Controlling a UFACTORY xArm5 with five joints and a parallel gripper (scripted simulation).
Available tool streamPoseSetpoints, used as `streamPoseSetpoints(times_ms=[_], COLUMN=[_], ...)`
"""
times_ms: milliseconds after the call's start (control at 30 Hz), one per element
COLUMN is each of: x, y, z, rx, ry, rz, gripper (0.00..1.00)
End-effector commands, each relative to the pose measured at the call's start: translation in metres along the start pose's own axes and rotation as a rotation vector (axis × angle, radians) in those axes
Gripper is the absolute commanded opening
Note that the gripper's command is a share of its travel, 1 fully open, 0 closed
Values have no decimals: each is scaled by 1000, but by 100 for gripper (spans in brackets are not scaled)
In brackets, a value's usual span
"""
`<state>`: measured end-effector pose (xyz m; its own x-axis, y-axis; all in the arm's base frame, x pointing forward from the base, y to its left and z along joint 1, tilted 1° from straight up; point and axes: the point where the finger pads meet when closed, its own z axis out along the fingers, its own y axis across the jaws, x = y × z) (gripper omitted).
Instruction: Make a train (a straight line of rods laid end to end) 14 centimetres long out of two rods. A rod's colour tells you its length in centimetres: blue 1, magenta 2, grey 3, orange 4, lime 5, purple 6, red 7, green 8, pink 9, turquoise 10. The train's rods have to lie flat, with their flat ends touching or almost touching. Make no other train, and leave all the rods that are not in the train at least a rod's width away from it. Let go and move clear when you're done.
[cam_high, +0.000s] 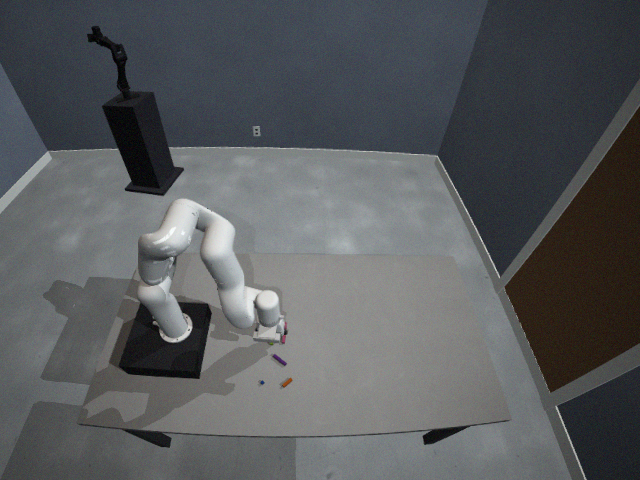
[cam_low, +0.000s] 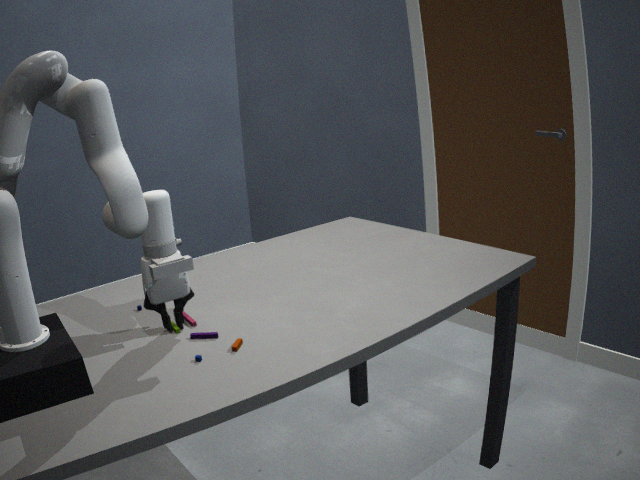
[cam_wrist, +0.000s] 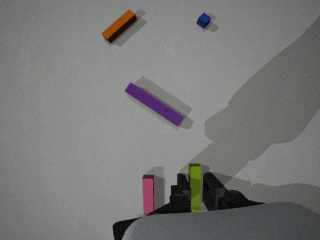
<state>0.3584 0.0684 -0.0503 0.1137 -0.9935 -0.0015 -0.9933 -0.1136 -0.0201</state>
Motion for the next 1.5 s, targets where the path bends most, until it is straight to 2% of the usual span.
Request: streamPoseSetpoints(times_ms=[0,467,633,867,933,1133,1333,1367,1467], x=[0,0,0,0,0,0,0,0,0], y=[-1,-1,-1,-1,-1,-1,-1,-1,-1], z=[-1,-6,-23,-60,-60,-84,-90,-90,-90], rx=[3,3,3,3,3,3,3,3,3], ry=[0,0,0,0,0,0,0,0,0], rz=[0,0,0,0,0,0,0,0,0], gripper=[24,24,24,24,24,24,24,100,100])
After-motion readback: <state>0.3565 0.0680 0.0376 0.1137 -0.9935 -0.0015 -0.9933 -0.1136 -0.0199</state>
